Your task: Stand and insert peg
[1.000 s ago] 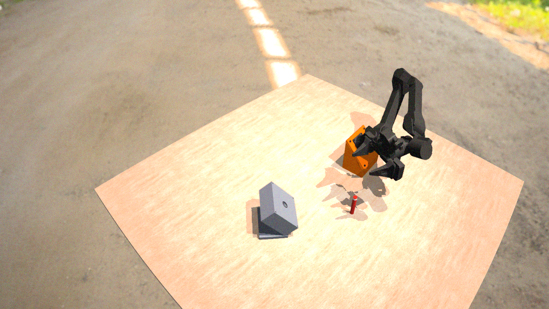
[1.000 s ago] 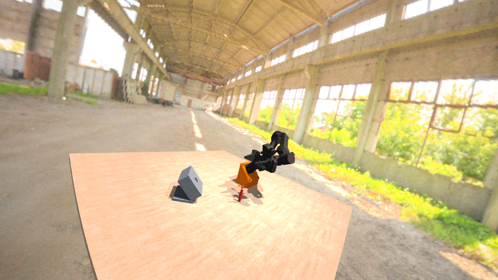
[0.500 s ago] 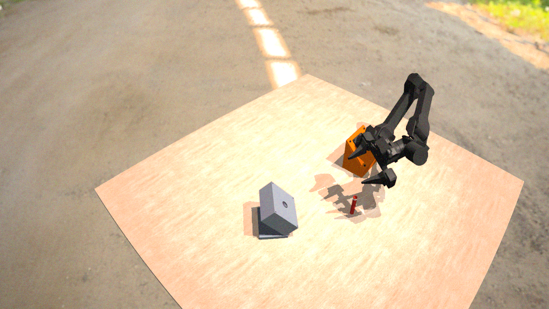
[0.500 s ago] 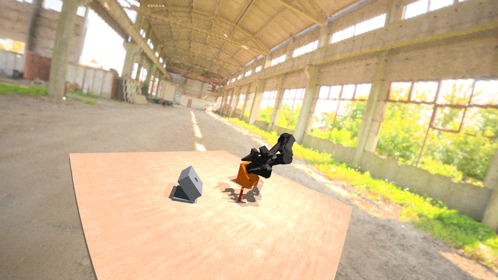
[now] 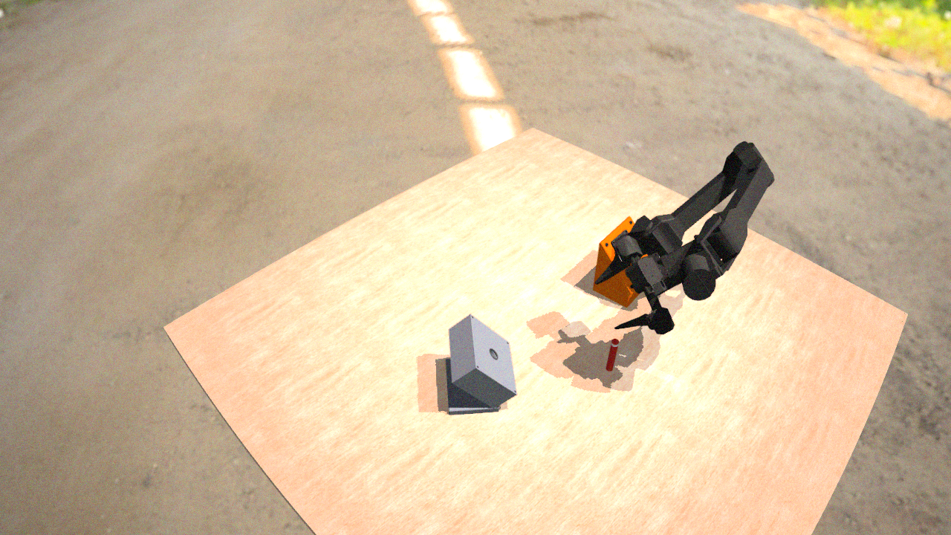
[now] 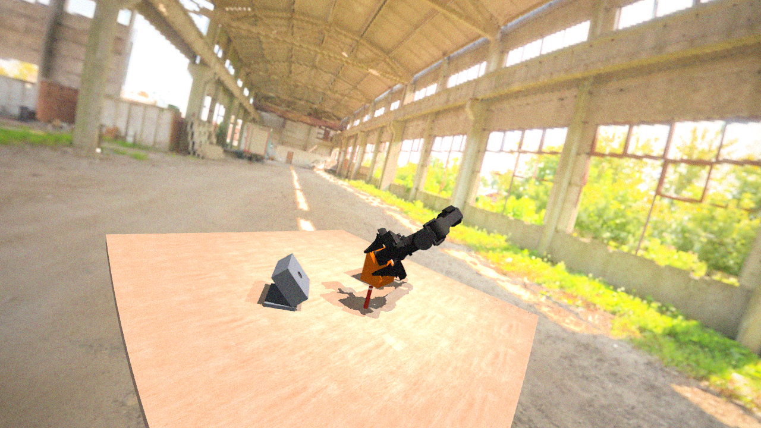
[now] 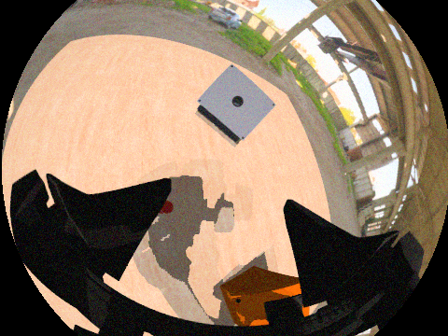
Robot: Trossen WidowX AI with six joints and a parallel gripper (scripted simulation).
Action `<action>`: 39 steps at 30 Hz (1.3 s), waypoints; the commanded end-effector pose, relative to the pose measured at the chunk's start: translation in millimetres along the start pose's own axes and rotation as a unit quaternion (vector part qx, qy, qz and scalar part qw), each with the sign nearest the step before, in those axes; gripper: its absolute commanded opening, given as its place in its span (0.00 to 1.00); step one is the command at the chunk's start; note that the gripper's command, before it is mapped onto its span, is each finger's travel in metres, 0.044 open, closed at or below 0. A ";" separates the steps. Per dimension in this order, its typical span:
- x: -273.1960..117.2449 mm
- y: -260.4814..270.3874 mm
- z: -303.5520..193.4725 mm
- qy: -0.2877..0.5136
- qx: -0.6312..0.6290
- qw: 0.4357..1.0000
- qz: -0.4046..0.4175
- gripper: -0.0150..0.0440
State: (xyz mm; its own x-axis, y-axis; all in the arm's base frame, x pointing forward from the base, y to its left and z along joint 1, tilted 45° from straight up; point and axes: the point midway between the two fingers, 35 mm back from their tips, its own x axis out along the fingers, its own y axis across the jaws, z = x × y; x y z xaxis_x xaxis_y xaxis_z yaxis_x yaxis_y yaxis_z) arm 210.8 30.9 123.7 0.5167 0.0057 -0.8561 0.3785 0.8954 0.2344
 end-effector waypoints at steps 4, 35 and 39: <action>6.7 3.6 -9.0 0.106 -0.020 0.994 0.015 1.00; 11.4 25.3 5.6 0.380 0.079 0.894 0.224 1.00; 12.7 26.3 4.3 0.379 0.075 0.894 0.226 1.00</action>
State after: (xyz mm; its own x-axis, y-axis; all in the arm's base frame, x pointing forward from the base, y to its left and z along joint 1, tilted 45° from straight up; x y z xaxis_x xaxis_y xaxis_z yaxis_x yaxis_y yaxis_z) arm 229.2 51.1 120.8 -0.0081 0.6986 -0.7154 0.4047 0.6566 0.6365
